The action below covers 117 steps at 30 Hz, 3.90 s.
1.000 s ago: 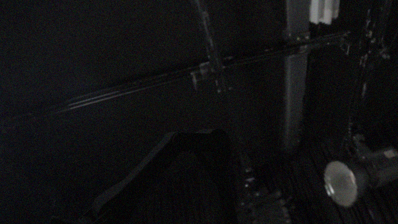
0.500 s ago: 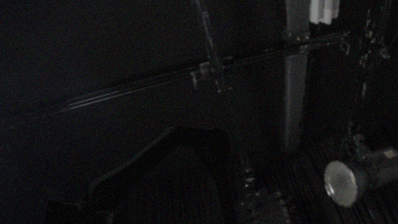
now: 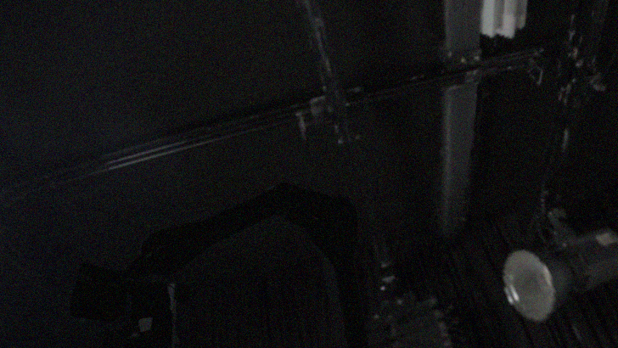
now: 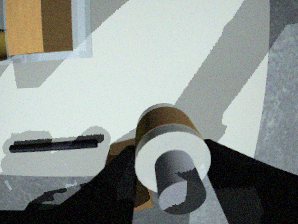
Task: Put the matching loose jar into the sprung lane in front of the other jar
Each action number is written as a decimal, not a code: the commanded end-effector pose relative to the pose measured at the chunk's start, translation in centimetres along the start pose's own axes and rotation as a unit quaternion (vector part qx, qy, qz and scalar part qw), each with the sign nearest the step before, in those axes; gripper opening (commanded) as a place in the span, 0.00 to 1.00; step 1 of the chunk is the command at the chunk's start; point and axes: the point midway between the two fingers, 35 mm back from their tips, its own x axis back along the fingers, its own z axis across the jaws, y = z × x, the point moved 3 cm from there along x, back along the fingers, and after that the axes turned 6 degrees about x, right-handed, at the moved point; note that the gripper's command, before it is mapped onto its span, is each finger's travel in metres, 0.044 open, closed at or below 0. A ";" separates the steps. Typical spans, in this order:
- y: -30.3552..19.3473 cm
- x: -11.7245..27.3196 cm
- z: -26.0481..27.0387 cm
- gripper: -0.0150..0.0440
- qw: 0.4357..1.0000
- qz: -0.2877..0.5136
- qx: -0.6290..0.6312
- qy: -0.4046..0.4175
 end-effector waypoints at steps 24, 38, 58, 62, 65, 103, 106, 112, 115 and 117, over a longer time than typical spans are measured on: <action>5.4 -3.4 13.8 0.25 0.999 0.005 -0.031 -0.013; 5.8 -5.0 18.4 0.25 1.000 0.001 -0.031 0.007; 6.0 -7.3 18.5 0.25 1.000 0.001 -0.031 0.008; 6.2 -7.3 18.4 0.25 1.000 0.001 -0.031 0.008; 6.3 -7.3 18.4 0.25 1.000 0.001 -0.031 0.008; 7.9 -7.4 18.2 0.25 1.000 0.001 -0.030 0.008; 8.0 -7.4 18.2 0.25 1.000 0.001 -0.030 0.008; 8.3 -7.4 18.2 0.25 1.000 0.001 -0.030 0.008; 8.4 -7.4 18.1 0.25 1.000 0.001 -0.030 0.008; 8.5 -7.4 18.1 0.25 1.000 0.001 -0.030 0.008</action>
